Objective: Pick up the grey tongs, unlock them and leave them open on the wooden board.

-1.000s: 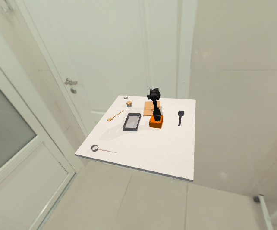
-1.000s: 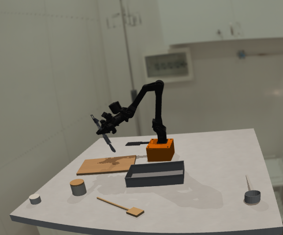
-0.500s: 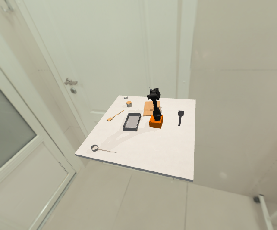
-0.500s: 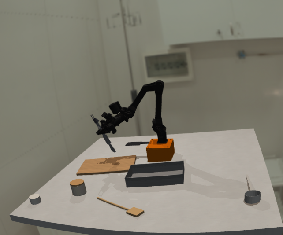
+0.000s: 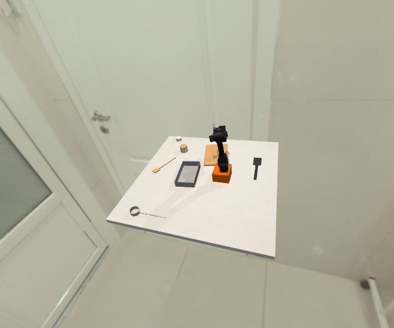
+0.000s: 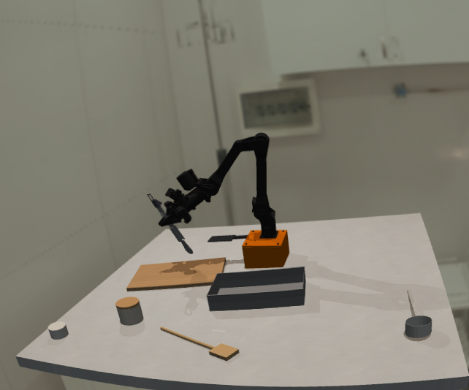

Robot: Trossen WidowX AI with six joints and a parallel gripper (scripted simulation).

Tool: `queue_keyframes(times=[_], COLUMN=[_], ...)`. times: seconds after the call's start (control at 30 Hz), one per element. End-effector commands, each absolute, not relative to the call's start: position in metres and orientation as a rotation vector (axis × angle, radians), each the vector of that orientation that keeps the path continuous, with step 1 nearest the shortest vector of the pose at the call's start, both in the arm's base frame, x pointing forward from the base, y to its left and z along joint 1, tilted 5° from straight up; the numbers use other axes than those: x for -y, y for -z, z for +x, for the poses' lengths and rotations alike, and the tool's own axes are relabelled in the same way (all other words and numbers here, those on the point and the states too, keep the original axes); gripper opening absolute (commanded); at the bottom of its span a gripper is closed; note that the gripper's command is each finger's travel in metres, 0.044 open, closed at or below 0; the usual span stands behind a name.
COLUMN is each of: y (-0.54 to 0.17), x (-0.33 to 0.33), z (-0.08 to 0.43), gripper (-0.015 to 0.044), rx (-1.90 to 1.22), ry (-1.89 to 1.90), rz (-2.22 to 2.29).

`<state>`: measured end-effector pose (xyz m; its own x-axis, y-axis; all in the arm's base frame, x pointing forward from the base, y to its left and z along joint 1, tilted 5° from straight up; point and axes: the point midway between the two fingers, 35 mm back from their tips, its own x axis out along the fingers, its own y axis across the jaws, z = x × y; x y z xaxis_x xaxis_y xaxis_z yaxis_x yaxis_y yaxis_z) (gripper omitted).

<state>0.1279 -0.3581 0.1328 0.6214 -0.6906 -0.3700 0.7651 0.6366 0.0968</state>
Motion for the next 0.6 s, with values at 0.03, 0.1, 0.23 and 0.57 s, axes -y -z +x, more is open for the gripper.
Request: queue_keyframes(times=[0.03,0.1,0.23,0.57], y=[-0.131,-0.129,-0.123,-0.11], x=[0.369,0.373,0.379,0.391], z=[0.131,0.132,0.135,0.141], gripper=[-0.015,-0.015,-0.015,-0.015], rx=[-0.362,-0.386,-0.436,-0.569], ry=[0.854,0.854,0.855,0.849], rz=[0.282,0.3,0.336,0.418])
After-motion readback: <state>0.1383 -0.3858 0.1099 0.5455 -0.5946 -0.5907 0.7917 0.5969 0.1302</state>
